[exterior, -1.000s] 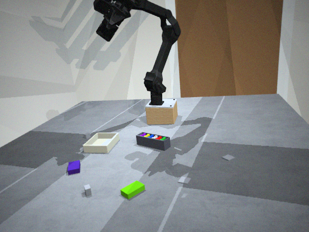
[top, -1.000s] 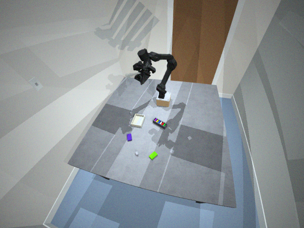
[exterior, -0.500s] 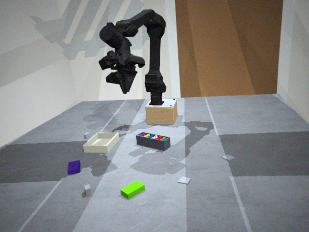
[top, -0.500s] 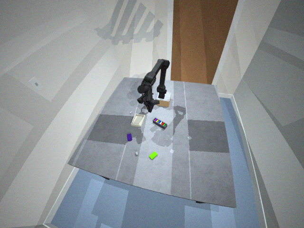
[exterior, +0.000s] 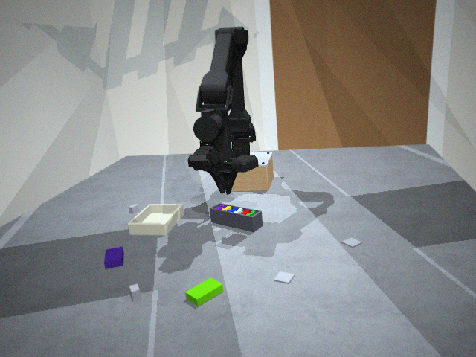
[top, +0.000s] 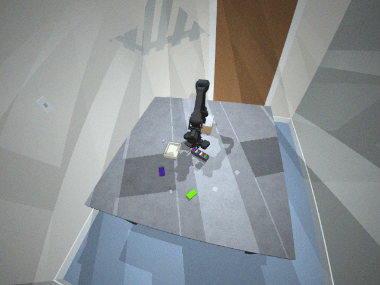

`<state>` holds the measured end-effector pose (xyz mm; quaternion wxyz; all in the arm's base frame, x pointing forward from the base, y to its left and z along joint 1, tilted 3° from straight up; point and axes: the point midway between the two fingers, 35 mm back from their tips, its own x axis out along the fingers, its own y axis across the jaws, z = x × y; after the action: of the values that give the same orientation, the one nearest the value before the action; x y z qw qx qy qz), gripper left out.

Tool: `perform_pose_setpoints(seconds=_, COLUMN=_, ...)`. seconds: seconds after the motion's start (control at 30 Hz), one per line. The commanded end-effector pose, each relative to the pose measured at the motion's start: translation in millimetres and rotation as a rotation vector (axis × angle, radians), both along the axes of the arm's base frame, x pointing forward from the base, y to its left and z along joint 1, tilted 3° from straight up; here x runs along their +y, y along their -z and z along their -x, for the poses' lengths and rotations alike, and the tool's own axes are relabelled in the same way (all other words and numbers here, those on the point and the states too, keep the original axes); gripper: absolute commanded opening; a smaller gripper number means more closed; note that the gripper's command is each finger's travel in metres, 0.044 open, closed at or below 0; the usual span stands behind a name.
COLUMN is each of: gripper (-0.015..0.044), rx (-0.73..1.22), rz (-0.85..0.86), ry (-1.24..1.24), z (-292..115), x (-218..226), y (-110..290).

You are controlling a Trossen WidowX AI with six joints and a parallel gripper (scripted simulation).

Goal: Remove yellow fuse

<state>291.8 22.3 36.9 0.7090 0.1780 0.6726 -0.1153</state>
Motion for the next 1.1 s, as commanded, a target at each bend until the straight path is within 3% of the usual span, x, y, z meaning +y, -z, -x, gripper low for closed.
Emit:
perform_pose_setpoints(seconds=0.0, gripper=0.0074, rx=0.024, rz=0.017, ry=-0.018, z=3.7, x=-2.0, y=6.4)
perform_pose_setpoints(seconds=1.07, gripper=0.0074, rx=0.025, rz=0.017, ry=-0.018, z=1.9, x=-1.7, y=33.2)
